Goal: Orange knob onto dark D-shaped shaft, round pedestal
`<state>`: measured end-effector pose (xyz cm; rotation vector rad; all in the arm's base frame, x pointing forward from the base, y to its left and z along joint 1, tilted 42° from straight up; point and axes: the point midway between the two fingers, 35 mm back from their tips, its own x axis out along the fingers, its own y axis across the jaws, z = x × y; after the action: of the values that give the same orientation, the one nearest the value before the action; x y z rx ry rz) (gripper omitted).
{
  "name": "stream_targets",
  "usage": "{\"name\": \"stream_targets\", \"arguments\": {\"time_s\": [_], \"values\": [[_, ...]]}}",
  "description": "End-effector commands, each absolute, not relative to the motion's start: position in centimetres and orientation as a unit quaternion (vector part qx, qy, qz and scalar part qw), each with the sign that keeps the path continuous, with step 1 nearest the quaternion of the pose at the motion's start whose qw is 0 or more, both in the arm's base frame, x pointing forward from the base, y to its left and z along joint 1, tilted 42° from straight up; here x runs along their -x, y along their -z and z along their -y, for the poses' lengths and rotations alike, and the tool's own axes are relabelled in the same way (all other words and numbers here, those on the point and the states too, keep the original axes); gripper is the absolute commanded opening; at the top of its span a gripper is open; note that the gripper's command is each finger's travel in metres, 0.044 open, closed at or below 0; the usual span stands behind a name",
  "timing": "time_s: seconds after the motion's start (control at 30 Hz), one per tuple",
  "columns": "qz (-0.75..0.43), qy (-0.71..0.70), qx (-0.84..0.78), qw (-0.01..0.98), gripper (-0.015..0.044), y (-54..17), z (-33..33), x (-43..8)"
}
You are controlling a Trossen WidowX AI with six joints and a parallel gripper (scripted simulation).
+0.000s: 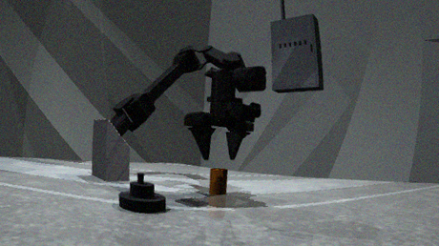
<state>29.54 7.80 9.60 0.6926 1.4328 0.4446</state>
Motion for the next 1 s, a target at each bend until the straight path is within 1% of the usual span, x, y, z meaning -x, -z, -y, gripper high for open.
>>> {"name": "stream_targets", "arguments": {"time_s": [0.0,0.97], "values": [[-0.640,-0.197,-0.311,0.674,0.0440,-9.1,-8.2,-29.5],[-0.640,-0.197,-0.311,0.674,0.0440,-5.7,-11.2,-30.1]]}}
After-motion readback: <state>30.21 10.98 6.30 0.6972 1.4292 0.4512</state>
